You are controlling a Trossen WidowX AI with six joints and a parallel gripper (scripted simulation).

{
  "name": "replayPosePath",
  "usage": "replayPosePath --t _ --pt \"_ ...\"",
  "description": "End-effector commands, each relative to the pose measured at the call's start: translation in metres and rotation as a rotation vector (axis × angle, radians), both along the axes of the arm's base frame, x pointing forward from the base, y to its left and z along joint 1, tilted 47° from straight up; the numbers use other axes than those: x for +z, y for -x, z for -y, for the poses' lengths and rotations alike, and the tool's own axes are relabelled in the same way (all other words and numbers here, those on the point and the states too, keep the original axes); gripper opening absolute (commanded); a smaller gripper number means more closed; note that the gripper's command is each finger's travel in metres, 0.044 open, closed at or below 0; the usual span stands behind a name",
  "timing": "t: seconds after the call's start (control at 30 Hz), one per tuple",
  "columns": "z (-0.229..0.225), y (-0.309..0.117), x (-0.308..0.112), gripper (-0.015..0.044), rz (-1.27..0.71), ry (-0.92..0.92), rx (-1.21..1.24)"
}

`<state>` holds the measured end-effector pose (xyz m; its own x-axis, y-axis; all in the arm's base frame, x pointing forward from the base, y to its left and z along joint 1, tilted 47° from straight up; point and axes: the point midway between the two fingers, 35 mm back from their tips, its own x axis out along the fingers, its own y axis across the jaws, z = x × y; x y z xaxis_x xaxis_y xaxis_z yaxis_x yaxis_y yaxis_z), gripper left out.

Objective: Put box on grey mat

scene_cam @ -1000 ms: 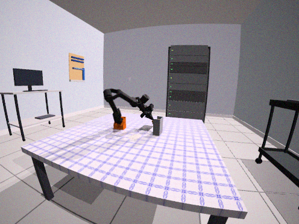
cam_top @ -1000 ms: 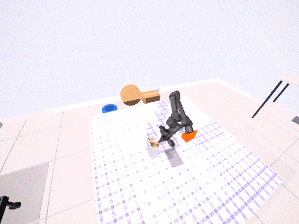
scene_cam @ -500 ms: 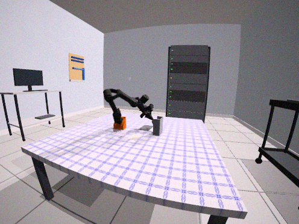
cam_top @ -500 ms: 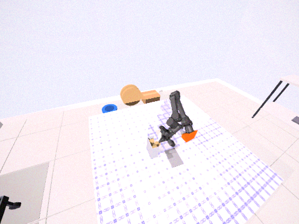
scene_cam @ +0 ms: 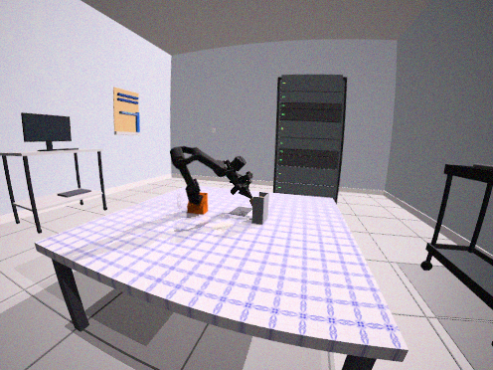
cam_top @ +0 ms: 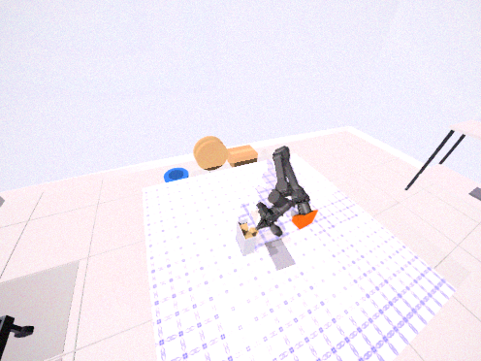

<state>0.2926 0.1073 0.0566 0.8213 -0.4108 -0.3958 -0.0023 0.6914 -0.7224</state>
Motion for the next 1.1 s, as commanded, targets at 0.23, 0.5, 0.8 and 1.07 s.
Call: replayPosePath --t 0.23,0.5,0.8,1.07 --pt "-0.004 0.004 0.006 0.0000 0.005 -0.003 -0.006" --pt "-0.002 0.021 0.003 0.0000 0.005 -0.003 -0.005" --pt "-0.003 0.019 0.002 0.0000 0.000 -0.002 -0.002" --pt "-0.003 0.019 0.002 0.0000 0.000 -0.002 -0.002"
